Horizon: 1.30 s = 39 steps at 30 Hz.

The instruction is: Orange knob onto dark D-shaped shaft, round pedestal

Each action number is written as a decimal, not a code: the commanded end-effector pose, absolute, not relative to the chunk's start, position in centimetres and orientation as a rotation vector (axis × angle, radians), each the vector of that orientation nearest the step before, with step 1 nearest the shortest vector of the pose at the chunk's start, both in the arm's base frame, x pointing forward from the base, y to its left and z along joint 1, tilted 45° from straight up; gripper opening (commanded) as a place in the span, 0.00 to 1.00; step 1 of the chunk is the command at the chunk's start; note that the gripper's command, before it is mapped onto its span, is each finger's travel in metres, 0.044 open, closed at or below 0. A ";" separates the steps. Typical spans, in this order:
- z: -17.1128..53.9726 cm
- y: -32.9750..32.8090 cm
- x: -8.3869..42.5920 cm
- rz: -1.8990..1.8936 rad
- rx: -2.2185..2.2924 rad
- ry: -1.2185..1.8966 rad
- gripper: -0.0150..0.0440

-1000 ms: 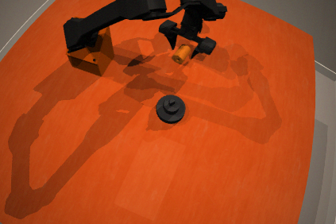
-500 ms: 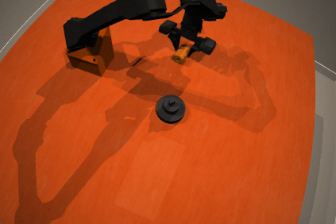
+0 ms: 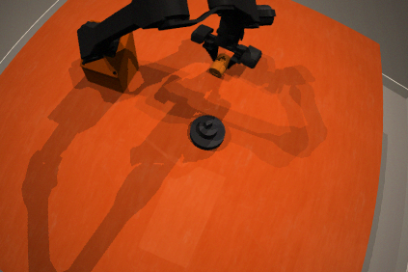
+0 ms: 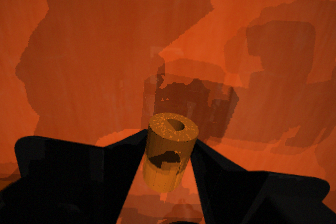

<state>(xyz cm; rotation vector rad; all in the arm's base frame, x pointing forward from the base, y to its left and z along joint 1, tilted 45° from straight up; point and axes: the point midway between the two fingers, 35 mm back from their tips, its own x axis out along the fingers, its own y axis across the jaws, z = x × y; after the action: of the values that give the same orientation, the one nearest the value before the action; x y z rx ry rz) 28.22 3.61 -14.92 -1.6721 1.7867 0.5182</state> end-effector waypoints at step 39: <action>-11.0 1.3 27.4 0.976 -1.249 1.259 0.56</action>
<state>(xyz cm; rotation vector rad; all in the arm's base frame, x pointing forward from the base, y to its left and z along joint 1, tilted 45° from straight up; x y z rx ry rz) 27.48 1.52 -11.26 -1.2733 1.2952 0.9518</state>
